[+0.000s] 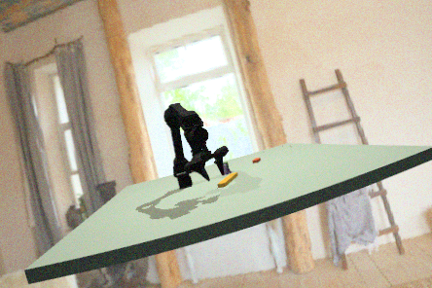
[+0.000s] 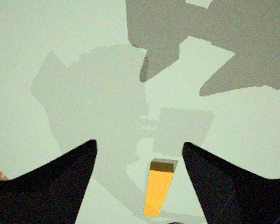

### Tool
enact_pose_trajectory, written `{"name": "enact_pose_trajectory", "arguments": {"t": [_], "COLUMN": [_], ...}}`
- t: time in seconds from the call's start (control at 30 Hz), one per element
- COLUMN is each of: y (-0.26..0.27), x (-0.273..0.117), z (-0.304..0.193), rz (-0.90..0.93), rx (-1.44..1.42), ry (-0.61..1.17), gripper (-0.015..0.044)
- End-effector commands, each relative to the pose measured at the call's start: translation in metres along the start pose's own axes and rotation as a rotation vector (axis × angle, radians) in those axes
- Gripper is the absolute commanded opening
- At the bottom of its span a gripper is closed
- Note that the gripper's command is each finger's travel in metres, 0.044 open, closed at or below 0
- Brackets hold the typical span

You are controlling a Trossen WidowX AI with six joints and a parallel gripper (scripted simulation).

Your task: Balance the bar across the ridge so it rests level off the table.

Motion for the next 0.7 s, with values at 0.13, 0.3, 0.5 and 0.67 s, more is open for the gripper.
{"name": "enact_pose_trajectory", "arguments": {"t": [0.13,0.3,0.5,0.67], "y": [0.006,0.01,0.015,0.019], "x": [0.0,0.001,0.002,0.003], "z": [-0.015,-0.025,-0.037,-0.046], "rz": [-0.028,-0.045,-0.065,-0.082], "rx": [-0.255,-0.435,-0.65,-0.829], "ry": [0.0,0.003,0.01,0.019], "gripper": [0.0315,0.0315,0.0315,0.0315]}}
Point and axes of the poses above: the point midway between the two fingers, 35 mm back from their tips, its own x axis out along the fingers, its own y axis across the jaws, z = x × y, the point moved 5 cm from there along -x, back along the fingers, and after that the axes turned 14 degrees about -x, right-handed, at the moved point
